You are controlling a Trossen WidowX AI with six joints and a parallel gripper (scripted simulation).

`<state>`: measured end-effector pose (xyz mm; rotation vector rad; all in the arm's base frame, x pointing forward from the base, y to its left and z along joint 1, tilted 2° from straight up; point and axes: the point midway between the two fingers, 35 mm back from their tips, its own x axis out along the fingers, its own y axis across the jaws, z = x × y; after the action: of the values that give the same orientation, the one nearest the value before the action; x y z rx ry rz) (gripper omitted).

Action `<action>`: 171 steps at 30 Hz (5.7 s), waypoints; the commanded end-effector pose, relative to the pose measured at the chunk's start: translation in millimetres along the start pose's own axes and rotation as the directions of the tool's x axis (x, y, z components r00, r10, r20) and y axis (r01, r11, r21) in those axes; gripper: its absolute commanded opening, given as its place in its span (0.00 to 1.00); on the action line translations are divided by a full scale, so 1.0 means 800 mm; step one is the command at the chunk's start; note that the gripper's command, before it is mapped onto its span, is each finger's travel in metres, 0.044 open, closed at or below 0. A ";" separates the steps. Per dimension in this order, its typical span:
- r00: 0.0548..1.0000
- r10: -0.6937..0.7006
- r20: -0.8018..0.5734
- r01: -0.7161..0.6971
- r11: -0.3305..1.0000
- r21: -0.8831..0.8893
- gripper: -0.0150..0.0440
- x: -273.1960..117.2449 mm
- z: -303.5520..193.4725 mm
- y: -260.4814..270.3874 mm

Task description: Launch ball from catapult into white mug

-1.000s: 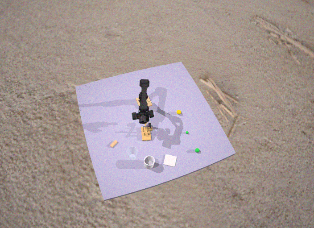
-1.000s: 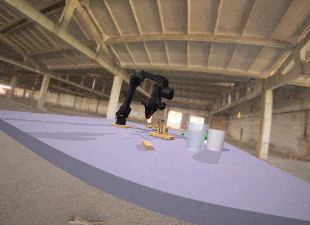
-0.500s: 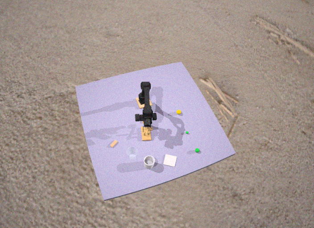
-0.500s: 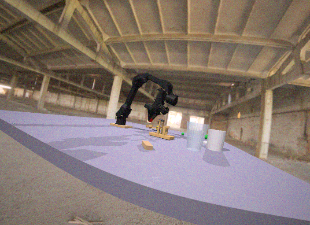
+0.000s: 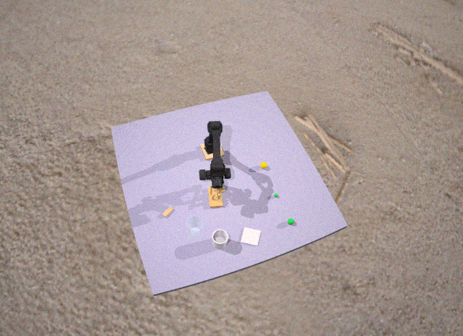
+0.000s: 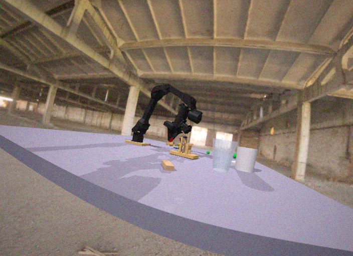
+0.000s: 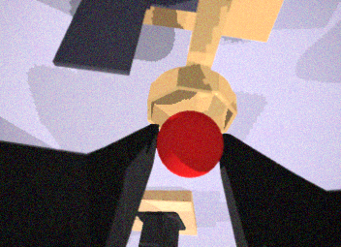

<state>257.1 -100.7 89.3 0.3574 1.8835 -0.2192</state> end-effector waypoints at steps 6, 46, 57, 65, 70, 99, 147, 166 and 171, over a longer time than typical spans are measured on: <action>1.000 0.000 0.001 0.000 1.000 0.000 0.34 -0.001 0.000 0.000; 0.625 -0.051 0.779 -0.044 0.994 0.101 1.00 -0.226 0.147 -0.016; 0.314 -0.069 0.947 -0.110 0.988 0.109 1.00 -0.321 0.228 -0.025; 0.282 -0.071 0.957 -0.114 0.988 0.107 1.00 -0.331 0.239 -0.025; 0.282 -0.071 0.957 -0.114 0.988 0.107 1.00 -0.331 0.239 -0.025; 0.282 -0.071 0.957 -0.114 0.988 0.107 0.25 -0.331 0.239 -0.025; 0.784 -0.305 0.541 0.568 0.702 -0.429 0.25 -0.114 0.105 0.089; 0.772 -0.530 0.350 0.549 0.281 -0.787 0.25 -0.067 0.018 0.095; 0.743 -0.592 0.313 0.489 0.159 -0.858 0.25 -0.061 -0.004 0.093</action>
<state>307.0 -39.0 137.4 -1.0912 1.7946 0.3539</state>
